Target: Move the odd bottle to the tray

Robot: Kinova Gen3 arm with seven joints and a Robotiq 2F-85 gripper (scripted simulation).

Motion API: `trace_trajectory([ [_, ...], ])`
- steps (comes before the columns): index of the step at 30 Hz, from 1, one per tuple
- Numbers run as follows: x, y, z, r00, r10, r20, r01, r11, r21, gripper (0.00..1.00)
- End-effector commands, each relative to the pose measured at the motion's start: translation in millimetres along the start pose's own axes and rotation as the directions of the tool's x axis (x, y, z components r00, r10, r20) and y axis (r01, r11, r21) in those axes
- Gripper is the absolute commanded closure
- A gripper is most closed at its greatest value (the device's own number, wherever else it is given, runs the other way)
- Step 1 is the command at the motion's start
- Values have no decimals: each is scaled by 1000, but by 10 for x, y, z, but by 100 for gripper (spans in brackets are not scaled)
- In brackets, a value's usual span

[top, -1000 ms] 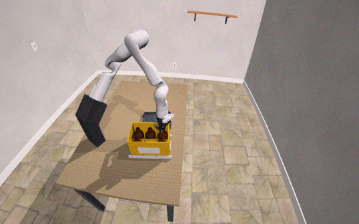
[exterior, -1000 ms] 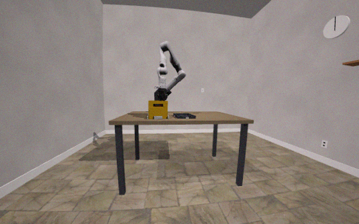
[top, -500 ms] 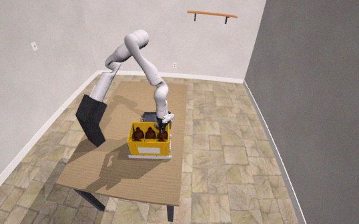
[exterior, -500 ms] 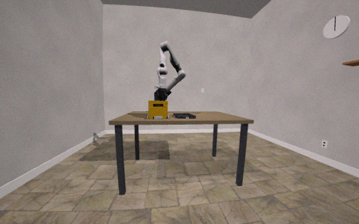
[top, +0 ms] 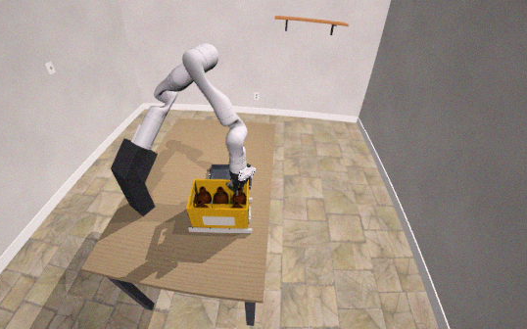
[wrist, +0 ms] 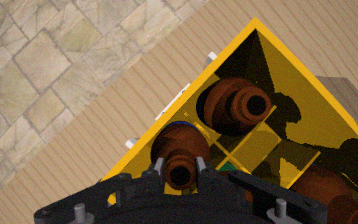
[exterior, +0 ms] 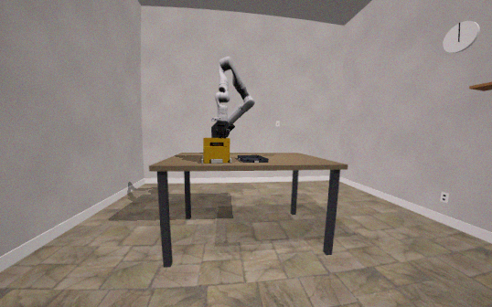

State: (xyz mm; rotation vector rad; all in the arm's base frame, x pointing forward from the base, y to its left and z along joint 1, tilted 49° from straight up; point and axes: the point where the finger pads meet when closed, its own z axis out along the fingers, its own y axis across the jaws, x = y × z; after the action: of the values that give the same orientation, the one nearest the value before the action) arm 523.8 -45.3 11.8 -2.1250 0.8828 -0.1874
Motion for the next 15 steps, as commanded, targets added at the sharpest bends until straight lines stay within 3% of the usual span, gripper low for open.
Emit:
trace_trajectory([
  [1,25,-5,9,1000,5,-6,-5,1000,2,100],
  [15,-5,-3,-47,1000,3,-2,-3,1000,2,100],
])
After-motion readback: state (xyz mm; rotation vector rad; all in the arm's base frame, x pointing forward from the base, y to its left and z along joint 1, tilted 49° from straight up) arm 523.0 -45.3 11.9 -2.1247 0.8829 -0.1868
